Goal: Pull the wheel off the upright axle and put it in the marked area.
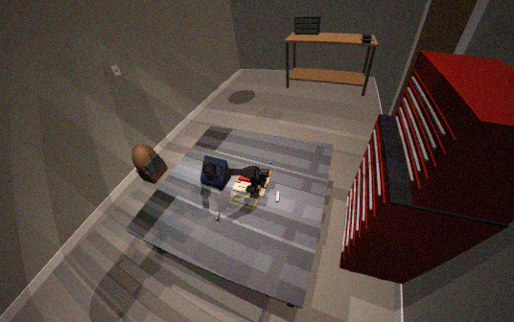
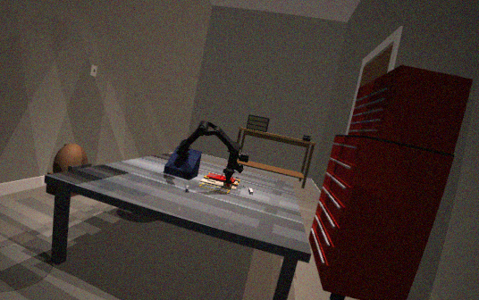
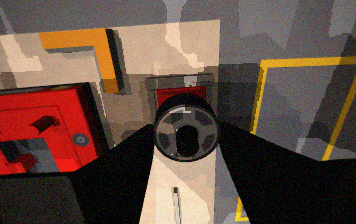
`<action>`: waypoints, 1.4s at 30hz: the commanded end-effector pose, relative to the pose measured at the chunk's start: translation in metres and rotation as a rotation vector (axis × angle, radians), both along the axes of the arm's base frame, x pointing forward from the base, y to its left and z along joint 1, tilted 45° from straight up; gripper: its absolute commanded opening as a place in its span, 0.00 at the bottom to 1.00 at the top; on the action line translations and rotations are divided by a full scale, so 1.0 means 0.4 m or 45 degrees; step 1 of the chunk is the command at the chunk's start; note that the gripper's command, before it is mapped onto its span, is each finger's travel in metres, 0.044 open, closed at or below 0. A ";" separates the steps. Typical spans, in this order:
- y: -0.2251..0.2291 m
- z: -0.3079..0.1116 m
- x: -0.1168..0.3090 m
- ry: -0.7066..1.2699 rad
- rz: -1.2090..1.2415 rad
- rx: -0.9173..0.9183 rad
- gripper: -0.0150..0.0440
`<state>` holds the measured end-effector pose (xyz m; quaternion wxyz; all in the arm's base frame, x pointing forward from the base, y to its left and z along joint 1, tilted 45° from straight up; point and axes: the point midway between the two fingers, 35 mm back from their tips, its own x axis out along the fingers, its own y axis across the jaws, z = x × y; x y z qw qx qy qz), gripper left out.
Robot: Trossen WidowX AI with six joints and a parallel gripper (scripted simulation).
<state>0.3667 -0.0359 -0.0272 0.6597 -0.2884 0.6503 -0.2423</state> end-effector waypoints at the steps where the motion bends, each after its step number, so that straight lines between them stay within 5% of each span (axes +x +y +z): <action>1: 0.002 0.005 0.000 -0.004 -0.002 -0.003 0.25; 42: 0.026 0.028 0.000 -0.005 0.005 -0.003 0.25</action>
